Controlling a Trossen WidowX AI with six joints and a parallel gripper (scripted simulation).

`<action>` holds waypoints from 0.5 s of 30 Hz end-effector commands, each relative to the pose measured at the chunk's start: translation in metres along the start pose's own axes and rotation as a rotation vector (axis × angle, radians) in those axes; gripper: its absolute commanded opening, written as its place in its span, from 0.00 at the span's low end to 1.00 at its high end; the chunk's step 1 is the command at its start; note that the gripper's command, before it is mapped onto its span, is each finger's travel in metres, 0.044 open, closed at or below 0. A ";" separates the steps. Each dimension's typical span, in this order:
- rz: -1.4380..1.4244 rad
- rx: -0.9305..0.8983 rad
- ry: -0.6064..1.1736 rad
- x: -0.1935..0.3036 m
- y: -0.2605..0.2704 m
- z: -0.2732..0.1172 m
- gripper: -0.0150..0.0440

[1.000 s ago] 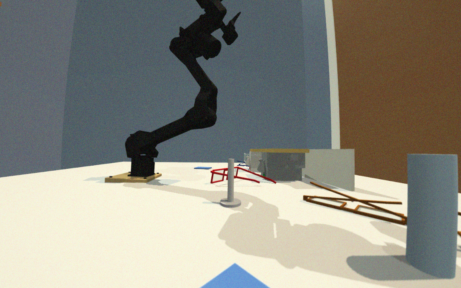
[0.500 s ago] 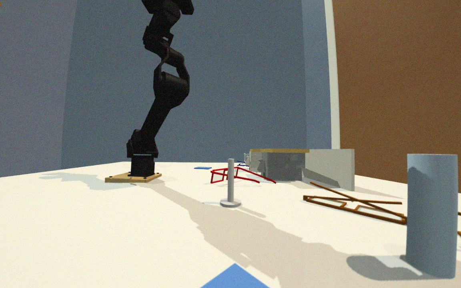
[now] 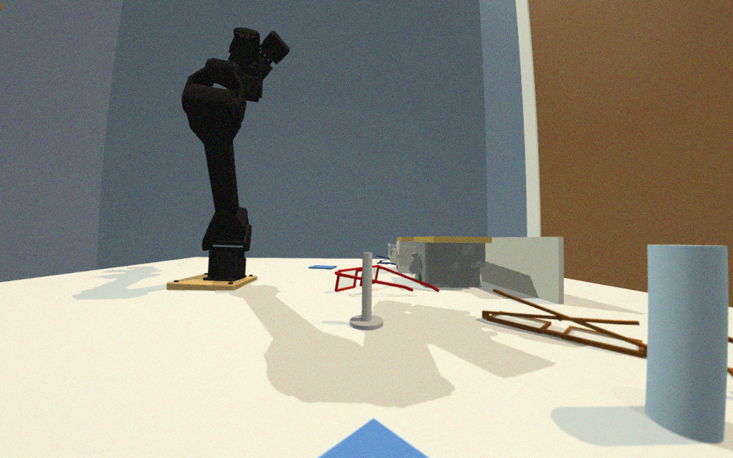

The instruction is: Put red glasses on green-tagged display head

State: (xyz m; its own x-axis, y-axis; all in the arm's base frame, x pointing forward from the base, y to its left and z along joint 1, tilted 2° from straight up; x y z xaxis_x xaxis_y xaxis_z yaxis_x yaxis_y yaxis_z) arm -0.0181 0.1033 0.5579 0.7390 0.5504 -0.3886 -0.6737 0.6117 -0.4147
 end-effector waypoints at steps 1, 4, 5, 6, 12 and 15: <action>-0.096 -0.088 0.127 0.030 0.021 0.009 0.59; -0.165 -0.139 0.239 0.057 0.031 0.013 0.59; -0.185 -0.147 0.276 0.066 0.033 0.014 0.59; -0.204 -0.154 0.315 0.076 0.034 0.015 0.59; -0.308 -0.215 0.548 0.132 0.036 0.012 0.59; -0.342 -0.256 0.676 0.162 0.035 0.006 0.59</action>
Point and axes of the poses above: the point midway between the two fingers, 35 mm back from their tips, its own z axis out along the fingers, its own y axis across the jaws, x = y × z, the point moved 10 cm from there along -z, back along the fingers, and after that the axes turned 7 degrees about -z, right-handed, at the moved point
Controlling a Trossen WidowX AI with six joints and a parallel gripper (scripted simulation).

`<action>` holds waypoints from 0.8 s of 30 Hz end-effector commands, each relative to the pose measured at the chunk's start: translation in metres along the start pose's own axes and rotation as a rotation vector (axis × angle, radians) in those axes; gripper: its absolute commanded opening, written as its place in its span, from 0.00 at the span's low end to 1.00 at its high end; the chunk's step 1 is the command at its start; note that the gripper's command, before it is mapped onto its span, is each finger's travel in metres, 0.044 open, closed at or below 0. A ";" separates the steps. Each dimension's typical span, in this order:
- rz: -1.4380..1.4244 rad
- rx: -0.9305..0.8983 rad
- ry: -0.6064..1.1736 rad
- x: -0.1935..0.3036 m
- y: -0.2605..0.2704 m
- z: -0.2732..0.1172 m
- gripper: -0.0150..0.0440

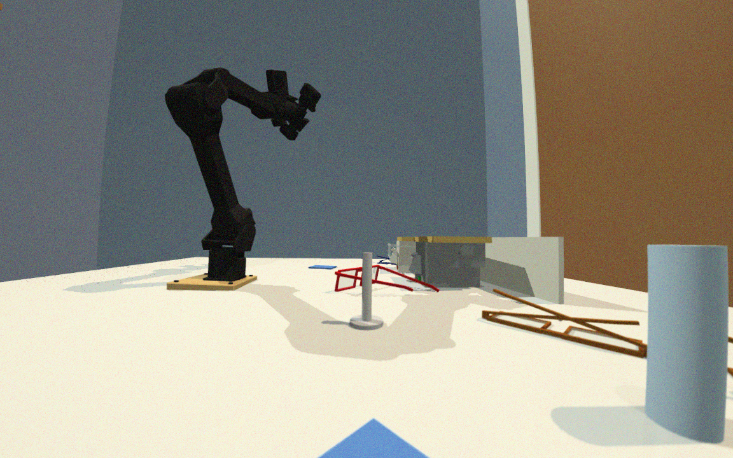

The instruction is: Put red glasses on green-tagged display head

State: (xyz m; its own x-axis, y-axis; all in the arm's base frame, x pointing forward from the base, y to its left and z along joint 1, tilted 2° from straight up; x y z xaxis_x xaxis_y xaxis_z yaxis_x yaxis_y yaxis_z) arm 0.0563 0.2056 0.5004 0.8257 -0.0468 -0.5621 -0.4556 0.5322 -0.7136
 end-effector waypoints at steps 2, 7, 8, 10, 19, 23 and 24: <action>-0.038 -0.080 0.204 0.047 0.010 0.016 0.59; -0.047 -0.144 0.393 0.093 0.014 0.022 0.59; -0.052 -0.156 0.427 0.101 0.014 0.022 0.59; -0.059 -0.187 0.522 0.124 0.015 0.022 0.59; -0.013 -0.331 1.001 0.235 0.007 -0.008 0.59; 0.051 -0.388 1.209 0.277 -0.001 -0.036 0.59; 0.071 -0.401 1.259 0.286 -0.003 -0.044 0.59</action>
Point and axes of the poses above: the point midway between the two fingers, 35 mm back from their tips, its own z axis out along the fingers, its own y axis across the jaws, x = y × z, the point moved 10 cm from there along -z, back along the fingers, and after that the axes turned 7 degrees about -z, right-handed, at the moved point
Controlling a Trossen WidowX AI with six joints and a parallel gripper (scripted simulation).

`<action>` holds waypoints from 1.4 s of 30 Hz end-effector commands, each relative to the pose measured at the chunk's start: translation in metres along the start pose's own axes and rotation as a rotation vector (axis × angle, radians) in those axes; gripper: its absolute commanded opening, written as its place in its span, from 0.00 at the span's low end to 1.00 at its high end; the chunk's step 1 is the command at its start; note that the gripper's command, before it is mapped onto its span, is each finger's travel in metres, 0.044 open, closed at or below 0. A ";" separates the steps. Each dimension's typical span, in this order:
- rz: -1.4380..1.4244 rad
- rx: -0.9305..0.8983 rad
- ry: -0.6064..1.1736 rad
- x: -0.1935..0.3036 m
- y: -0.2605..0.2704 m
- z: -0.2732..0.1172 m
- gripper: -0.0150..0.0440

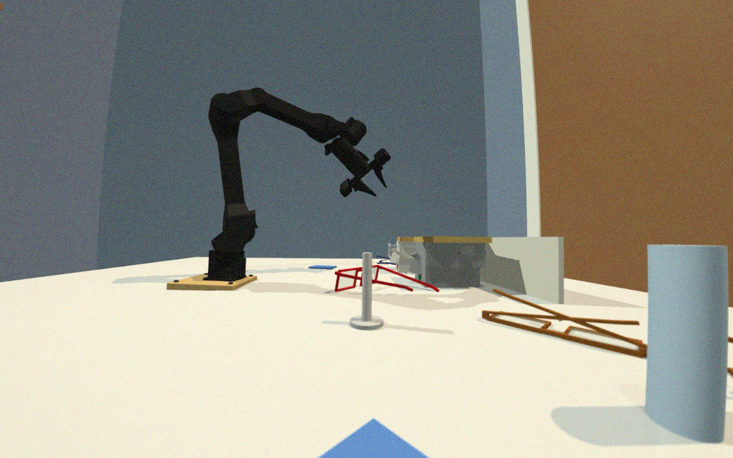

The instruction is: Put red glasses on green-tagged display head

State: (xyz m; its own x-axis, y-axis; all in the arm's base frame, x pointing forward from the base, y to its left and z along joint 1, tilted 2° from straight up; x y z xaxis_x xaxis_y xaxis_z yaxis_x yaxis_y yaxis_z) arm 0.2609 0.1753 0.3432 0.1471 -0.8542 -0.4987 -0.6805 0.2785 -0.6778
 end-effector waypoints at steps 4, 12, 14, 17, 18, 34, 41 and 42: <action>0.128 -0.167 0.313 0.080 -0.009 0.027 0.59; 0.370 -0.441 0.652 0.183 -0.003 0.032 0.59; 0.444 -0.515 0.722 0.207 0.000 0.028 0.59; 0.500 -0.569 0.767 0.225 0.002 0.024 0.59; 0.500 -0.569 0.767 0.225 0.002 0.024 0.59; 0.500 -0.569 0.767 0.225 0.003 0.025 0.46; 0.500 -0.569 0.767 0.230 0.010 0.032 0.46; 0.500 -0.569 0.767 0.231 0.011 0.033 0.46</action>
Point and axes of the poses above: the point midway between the two fingers, 35 mm back from their tips, its own z axis out along the fingers, its own y axis across the jaws, x = y × z, the point moved 10 cm from there along -z, back along the fingers, and after that the axes turned 7 degrees about -z, right-handed, at the moved point
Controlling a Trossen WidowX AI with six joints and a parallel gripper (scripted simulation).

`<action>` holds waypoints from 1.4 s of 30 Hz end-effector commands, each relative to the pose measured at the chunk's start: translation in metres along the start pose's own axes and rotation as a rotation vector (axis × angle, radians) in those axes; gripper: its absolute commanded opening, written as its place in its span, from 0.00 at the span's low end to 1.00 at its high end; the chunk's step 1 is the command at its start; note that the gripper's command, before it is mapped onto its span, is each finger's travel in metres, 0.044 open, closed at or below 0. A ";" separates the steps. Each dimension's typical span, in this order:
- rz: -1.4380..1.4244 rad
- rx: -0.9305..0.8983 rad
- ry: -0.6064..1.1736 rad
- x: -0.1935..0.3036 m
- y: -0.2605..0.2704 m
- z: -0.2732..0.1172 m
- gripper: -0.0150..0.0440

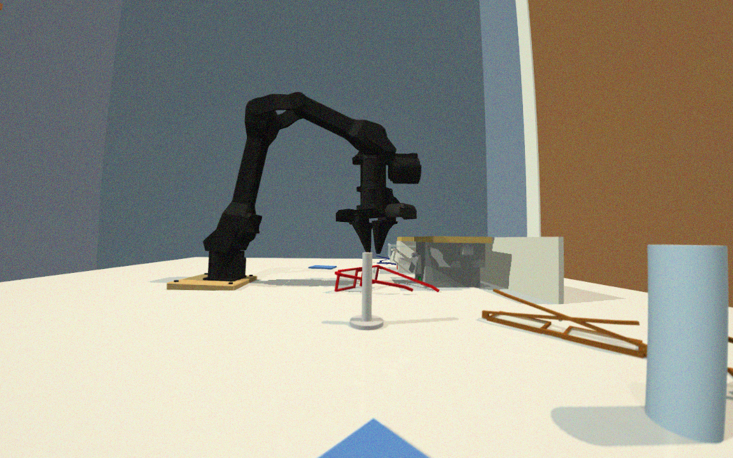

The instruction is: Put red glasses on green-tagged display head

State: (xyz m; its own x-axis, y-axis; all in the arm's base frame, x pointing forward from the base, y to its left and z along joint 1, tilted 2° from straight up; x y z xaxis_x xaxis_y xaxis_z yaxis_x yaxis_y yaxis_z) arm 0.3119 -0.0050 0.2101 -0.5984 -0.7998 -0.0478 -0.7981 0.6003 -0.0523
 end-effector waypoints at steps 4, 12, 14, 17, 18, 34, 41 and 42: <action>-0.005 -0.011 0.004 0.000 0.001 0.014 0.46; -0.005 -0.011 0.004 0.000 0.002 0.027 0.46; -0.005 -0.011 0.004 0.001 0.002 0.030 0.46; -0.005 -0.011 0.004 0.001 0.003 0.035 0.46; -0.005 -0.012 0.004 0.001 0.003 0.037 0.46; -0.005 -0.012 0.004 0.002 0.005 0.054 0.46; -0.005 -0.011 0.004 0.002 0.002 0.054 0.46; -0.003 -0.009 0.006 0.002 0.004 0.053 0.41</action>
State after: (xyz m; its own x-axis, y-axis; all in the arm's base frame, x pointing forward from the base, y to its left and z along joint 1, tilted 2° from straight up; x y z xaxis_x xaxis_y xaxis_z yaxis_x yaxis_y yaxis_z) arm 0.3115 -0.0045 0.1567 -0.5974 -0.8009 -0.0411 -0.7997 0.5988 -0.0430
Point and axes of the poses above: the point midway between the two fingers, 35 mm back from their tips, its own z axis out along the fingers, its own y axis across the jaws, x = y × z, the point moved 10 cm from there along -z, back along the fingers, and after that the axes turned 7 degrees about -z, right-handed, at the moved point
